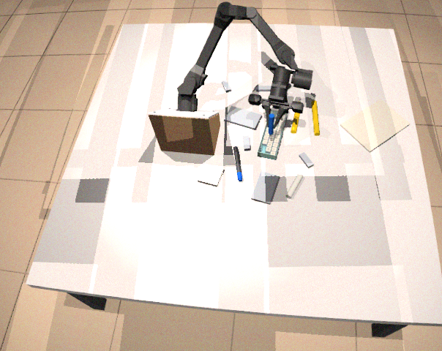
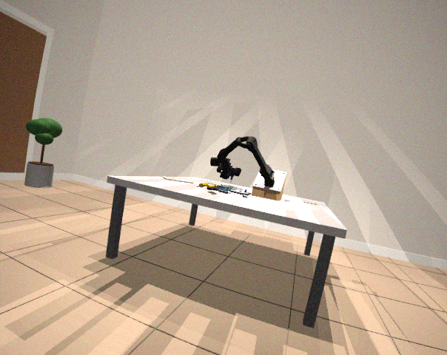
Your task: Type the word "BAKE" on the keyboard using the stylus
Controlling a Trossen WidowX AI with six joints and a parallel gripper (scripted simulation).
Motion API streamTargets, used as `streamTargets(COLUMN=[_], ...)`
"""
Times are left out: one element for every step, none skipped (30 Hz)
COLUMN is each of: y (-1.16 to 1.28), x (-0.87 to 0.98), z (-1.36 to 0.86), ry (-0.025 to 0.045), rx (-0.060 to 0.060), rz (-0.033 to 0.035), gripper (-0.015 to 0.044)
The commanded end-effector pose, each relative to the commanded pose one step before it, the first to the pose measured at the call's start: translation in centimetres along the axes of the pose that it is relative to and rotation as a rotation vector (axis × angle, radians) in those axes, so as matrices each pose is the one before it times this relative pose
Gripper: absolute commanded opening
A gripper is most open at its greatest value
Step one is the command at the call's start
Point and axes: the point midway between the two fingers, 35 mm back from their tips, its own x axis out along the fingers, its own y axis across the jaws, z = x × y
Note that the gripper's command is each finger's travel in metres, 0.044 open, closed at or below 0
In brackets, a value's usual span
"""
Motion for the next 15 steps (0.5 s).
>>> streamTargets(y=[1.649, 0.187, 0.063, 0.000, 0.000, 0.000, 0.000, 0.000, 0.000, 0.002, 0.006, 0.012, 0.022, 0.022, 0.008], x=[-1.793, -0.218, -0.073, 0.000, 0.000, 0.000, 0.000, 0.000, 0.057, 0.123, 0.153, 0.198, 0.245, 0.189, 0.064], z=[0.903, 0.099, 0.033, 0.000, 0.000, 0.000, 0.000, 0.000, 0.097, 0.209, 0.260, 0.333, 0.411, 0.314, 0.107], ry=[-0.00264, 0.00022, 0.00008, 0.00000, 0.00000, 0.00000, 0.00000, 0.00000, -0.00005, -0.00009, -0.00010, -0.00011, -0.00011, -0.00006, -0.00002], rx=[0.0009, -0.0003, -0.0001, 0.0000, 0.0000, 0.0000, 0.0000, 0.0000, 0.0000, 0.0000, 0.0000, 0.0000, 0.0000, 0.0000, 0.0000], rz=[0.00600, 0.00003, 0.00001, 0.00000, 0.00000, 0.00000, 0.00000, 0.00000, 0.00001, 0.00002, 0.00004, 0.00006, 0.00009, 0.00008, 0.00003], gripper=[0.0000, 0.0000, 0.0000, 0.0000, 0.0000, 0.0000, 0.0000, 0.0000, 0.0000, 0.0000, 0.0000, 0.0000, 0.0000, 0.0000, 0.0000])
